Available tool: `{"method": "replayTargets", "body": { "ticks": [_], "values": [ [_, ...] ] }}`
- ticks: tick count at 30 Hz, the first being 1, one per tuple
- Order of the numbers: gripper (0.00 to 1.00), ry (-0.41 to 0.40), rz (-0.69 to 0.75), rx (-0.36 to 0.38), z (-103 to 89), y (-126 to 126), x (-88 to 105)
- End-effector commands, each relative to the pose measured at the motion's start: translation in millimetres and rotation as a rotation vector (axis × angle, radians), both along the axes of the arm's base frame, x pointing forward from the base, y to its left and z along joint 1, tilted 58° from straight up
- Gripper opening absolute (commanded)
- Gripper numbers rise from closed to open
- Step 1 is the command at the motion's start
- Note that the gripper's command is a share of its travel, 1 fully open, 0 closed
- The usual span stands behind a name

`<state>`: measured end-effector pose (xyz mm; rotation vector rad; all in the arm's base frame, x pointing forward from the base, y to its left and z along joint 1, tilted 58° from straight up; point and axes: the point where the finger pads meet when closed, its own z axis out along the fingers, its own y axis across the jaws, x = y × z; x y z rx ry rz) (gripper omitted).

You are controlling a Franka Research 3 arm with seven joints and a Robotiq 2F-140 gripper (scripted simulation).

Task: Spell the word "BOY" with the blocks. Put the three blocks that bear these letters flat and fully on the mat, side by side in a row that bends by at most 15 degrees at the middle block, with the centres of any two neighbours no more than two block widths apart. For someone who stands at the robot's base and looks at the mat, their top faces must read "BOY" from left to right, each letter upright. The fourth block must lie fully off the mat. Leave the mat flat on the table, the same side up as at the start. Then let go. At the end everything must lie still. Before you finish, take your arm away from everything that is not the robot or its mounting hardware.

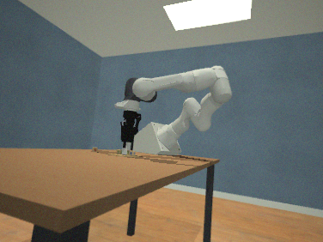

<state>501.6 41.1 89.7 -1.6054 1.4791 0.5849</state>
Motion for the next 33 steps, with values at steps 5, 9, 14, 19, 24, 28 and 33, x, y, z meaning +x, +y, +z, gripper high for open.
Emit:
{"method": "replayTargets", "body": {
  "ticks": [5, 9, 14, 19, 24, 28, 33],
  "values": [
    [0.13, -0.001, 0.0, 0.0, -1.2, 1.2, -0.3],
    [0.13, -0.001, 0.0, 0.0, -1.2, 1.2, -0.3],
    [0.13, -0.001, 0.0, 0.0, -1.2, 1.2, -0.3],
    [0.13, -0.001, 0.0, 0.0, -1.2, 1.2, -0.3],
    [0.18, -0.001, 0.0, 0.0, -1.2, 1.2, -0.3],
    [0.2, -0.001, 0.0, 0.0, -1.2, 1.2, -0.3],
    [0.22, -0.001, 0.0, 0.0, -1.2, 1.2, -0.3]
  ]
}}
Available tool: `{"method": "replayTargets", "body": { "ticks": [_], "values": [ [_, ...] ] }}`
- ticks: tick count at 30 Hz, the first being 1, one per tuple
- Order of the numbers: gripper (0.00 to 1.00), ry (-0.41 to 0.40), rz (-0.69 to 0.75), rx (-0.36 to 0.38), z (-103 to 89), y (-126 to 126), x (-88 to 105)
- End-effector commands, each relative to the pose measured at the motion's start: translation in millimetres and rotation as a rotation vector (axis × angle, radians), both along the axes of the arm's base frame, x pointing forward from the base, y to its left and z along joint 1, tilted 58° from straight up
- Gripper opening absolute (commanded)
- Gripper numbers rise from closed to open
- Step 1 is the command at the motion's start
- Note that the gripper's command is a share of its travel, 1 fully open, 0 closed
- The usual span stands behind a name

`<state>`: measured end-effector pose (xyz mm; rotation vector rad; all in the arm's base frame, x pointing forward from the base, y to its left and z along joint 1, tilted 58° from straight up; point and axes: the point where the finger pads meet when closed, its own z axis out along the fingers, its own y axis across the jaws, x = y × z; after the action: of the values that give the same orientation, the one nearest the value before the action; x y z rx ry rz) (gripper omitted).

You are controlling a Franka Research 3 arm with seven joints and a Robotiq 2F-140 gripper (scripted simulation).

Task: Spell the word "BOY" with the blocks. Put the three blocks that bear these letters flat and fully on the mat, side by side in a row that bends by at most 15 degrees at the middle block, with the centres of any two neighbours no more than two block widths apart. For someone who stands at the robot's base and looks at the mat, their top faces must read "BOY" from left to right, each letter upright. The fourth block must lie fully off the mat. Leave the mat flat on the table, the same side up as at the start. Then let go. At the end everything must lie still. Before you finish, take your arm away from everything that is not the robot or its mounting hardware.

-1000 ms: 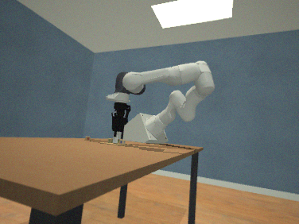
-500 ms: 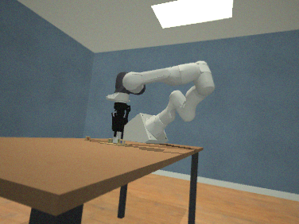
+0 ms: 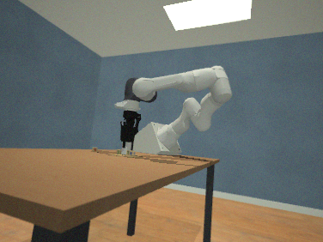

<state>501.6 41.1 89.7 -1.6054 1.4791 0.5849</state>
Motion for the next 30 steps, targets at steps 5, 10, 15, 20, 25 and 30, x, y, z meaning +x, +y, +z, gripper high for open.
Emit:
{"method": "replayTargets", "body": {
  "ticks": [5, 10, 15, 20, 25, 30],
  "values": [
    [0.25, -0.001, 0.0, 0.0, -1.2, 1.1, -0.3],
    [0.25, -0.001, 0.0, 0.0, -1.2, 1.1, -0.3],
    [0.25, -0.001, 0.0, 0.0, -0.3, -0.3, -0.6],
    [0.25, -0.001, 0.0, 0.0, 6.8, -11.5, -3.4],
    [0.25, -0.001, 0.0, 0.0, 20.2, -32.4, -8.6],
    [0.25, -0.001, 0.0, 0.0, 28.9, -46.2, -12.0]
  ]
}}
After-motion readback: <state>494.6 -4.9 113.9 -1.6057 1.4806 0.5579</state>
